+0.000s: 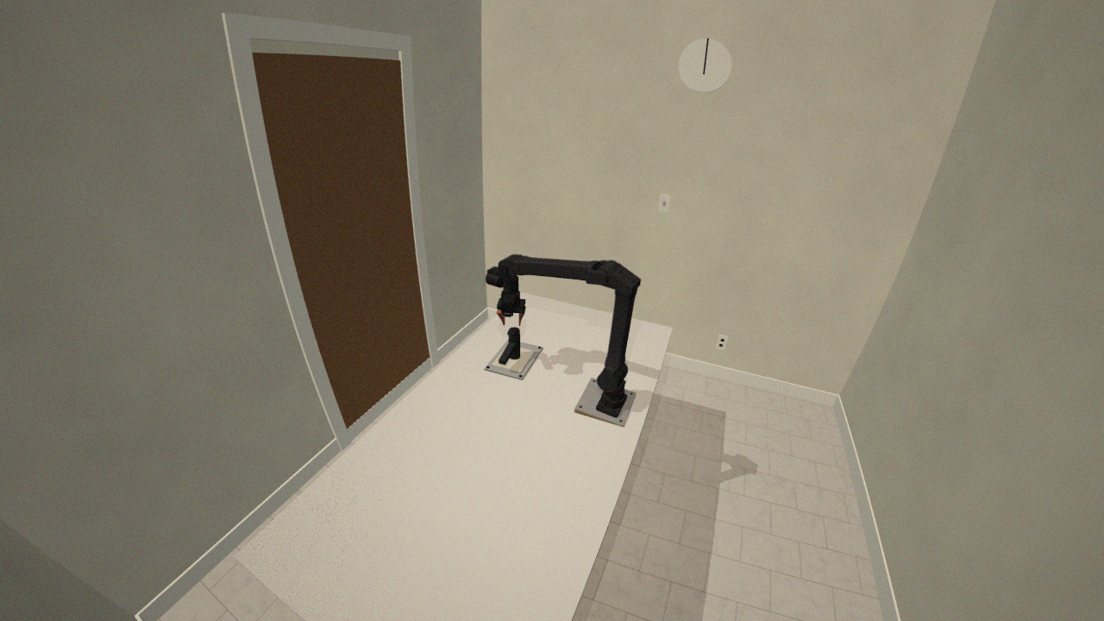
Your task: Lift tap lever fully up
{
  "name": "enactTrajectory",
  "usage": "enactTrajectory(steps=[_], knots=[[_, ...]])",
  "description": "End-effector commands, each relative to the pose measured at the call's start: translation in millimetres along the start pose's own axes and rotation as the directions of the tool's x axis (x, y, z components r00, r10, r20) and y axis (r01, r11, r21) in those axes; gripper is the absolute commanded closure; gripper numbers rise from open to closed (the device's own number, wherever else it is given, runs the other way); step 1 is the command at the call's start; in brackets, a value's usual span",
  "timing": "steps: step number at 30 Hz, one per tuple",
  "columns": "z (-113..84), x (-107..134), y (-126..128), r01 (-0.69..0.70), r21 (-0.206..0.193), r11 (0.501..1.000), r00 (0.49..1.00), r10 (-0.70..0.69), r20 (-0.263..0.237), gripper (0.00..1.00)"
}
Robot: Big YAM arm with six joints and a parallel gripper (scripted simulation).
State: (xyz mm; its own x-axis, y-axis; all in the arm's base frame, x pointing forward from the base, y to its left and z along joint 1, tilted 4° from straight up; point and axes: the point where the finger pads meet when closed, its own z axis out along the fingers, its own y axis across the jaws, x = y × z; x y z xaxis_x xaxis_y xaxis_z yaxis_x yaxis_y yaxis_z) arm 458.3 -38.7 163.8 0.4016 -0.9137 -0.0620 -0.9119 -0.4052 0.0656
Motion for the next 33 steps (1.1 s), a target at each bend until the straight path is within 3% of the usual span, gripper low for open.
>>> enactTrajectory(steps=[1,33], knots=[[-15.6,-6.7,-2.6,0.021,0.023,1.000,1.000,-0.021,-0.011,0.38],[-18.7,-5.7,-6.1,0.023,0.030,0.999,1.000,-0.022,-0.015,0.38]])
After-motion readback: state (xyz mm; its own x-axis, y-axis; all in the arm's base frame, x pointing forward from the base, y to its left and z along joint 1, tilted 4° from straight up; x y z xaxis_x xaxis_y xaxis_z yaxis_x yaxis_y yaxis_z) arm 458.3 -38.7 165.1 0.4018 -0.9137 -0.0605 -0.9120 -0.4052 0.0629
